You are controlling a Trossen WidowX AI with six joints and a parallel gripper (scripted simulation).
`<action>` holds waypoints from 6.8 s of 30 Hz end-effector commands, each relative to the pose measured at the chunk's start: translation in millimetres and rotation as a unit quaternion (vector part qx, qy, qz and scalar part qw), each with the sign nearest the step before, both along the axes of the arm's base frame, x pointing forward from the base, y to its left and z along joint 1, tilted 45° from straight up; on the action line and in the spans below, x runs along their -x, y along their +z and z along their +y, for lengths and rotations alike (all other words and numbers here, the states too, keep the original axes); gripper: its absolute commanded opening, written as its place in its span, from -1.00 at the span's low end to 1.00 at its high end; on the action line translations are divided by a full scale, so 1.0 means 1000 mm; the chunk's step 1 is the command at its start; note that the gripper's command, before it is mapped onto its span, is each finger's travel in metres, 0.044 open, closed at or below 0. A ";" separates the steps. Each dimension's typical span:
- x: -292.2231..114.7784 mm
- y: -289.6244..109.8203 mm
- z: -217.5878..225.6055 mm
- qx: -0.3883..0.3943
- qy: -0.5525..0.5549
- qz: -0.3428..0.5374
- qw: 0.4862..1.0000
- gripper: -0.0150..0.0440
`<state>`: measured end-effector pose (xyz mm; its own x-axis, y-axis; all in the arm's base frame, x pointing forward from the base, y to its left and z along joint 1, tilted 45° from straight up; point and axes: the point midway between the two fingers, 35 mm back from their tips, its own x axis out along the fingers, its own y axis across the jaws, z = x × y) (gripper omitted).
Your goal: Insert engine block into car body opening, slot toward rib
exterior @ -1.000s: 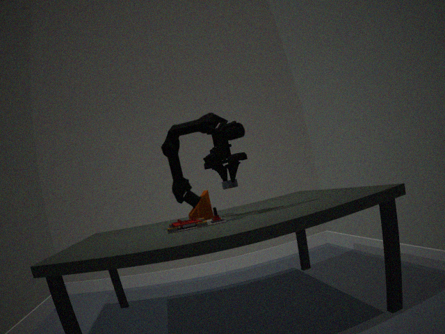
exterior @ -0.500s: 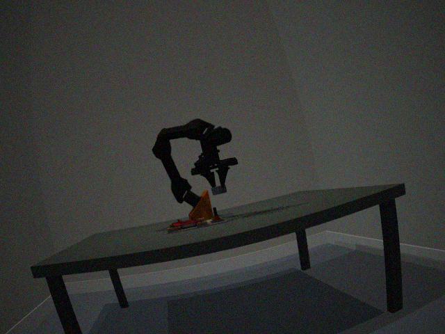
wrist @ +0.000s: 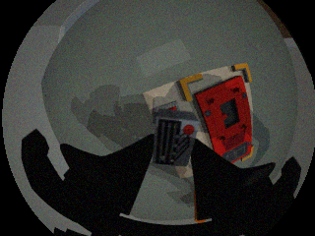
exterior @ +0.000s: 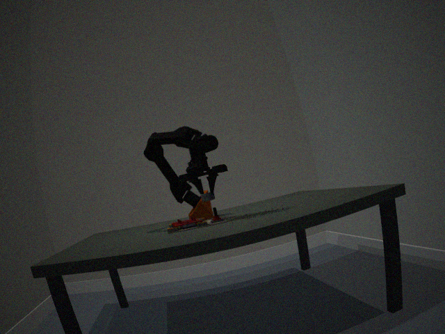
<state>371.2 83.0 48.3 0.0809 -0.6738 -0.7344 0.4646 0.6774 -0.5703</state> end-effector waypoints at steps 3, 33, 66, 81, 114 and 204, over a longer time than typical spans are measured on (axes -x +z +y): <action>0.004 0.006 -0.018 0.006 0.034 0.031 0.999 -0.49; 0.035 0.034 -0.105 0.036 0.193 0.185 0.963 -0.49; 0.035 0.034 -0.108 0.037 0.199 0.191 0.960 0.05; 0.035 0.034 -0.108 0.036 0.184 0.177 0.966 0.05; 0.034 0.033 -0.110 0.038 0.209 0.200 0.957 0.05; 0.033 0.022 -0.121 0.038 0.201 0.193 0.960 0.05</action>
<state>338.8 -37.5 70.5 0.0774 -0.6954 -0.7145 -0.0771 0.7103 -0.6997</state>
